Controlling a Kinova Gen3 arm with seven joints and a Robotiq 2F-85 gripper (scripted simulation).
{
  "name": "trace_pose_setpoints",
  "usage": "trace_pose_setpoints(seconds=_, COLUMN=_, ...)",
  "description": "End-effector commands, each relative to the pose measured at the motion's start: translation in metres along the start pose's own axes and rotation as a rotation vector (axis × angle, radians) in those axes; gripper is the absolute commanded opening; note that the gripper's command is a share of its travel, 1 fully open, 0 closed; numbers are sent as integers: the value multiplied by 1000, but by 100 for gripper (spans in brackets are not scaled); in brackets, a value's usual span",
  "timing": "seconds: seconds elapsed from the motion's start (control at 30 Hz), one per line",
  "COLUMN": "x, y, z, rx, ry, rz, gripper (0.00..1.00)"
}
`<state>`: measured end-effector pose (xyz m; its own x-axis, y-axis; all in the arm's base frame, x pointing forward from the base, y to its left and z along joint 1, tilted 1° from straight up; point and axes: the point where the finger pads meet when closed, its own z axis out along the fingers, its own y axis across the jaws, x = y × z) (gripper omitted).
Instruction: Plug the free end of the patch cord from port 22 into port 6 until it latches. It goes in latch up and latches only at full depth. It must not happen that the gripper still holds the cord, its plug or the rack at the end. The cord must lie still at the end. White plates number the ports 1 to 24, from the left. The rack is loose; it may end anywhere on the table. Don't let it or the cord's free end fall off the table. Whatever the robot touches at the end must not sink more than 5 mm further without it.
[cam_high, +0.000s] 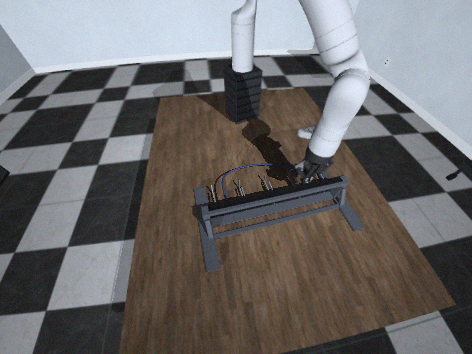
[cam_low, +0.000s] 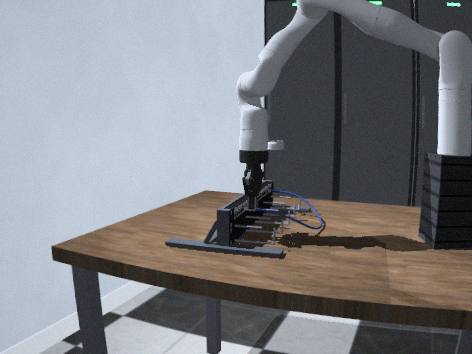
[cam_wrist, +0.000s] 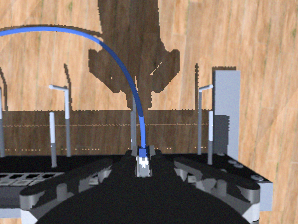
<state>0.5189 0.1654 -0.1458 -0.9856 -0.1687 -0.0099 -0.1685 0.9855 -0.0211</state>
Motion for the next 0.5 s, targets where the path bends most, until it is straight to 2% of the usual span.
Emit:
trace_pose_setpoints(seconds=0.0, x=-1, y=0, z=-1, rx=0, ry=-2, rz=0, gripper=0)
trace_pose_setpoints(seconds=0.47, x=-3, y=0, z=-1, rx=0, ry=-2, rz=0, gripper=0)
